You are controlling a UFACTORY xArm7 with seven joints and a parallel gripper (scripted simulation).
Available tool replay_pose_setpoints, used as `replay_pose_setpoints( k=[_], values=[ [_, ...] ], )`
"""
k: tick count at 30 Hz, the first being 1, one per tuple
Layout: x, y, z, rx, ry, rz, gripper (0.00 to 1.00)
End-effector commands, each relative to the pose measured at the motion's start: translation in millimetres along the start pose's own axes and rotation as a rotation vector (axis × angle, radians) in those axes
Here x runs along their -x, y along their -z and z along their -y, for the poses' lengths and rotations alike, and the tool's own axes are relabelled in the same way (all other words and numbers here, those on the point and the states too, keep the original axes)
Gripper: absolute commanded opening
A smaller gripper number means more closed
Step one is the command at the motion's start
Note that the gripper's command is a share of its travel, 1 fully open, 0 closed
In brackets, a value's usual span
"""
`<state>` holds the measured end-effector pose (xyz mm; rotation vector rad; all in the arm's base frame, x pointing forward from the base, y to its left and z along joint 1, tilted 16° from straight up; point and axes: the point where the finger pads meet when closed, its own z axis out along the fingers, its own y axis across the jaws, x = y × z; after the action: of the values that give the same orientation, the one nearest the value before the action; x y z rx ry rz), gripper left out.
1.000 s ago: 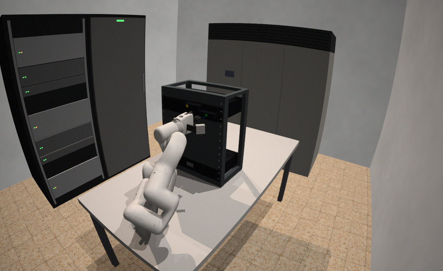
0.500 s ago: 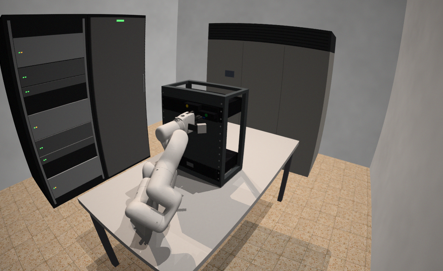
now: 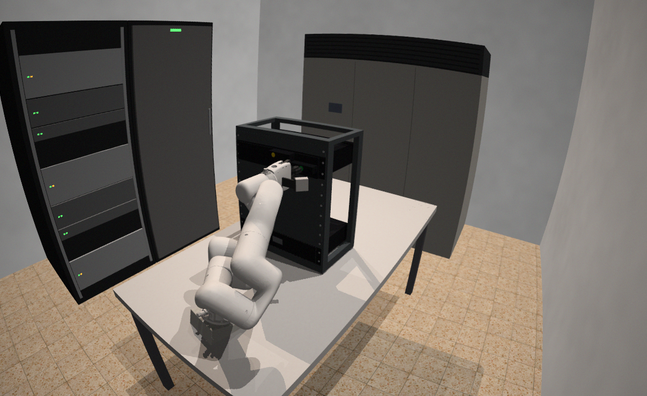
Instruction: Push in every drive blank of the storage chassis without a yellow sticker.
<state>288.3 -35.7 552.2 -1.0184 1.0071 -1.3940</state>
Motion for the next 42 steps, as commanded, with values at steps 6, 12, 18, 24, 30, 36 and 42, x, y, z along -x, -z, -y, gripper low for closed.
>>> replay_pose_setpoints(
  k=[6,12,18,24,30,36,42],
  values=[
    [-1,-4,2,-0.006,-0.001,-0.004,0.0],
    [-1,-5,2,-0.006,-0.001,-0.004,0.0],
    [-1,-12,2,-0.006,-0.001,-0.004,0.0],
    [0,-14,2,-0.006,-0.001,-0.004,0.0],
    [0,-15,2,-0.006,-0.001,-0.004,0.0],
    [0,-20,2,-0.006,-0.001,-0.004,0.0],
    [0,-24,2,-0.006,-0.001,-0.004,0.0]
  ],
)
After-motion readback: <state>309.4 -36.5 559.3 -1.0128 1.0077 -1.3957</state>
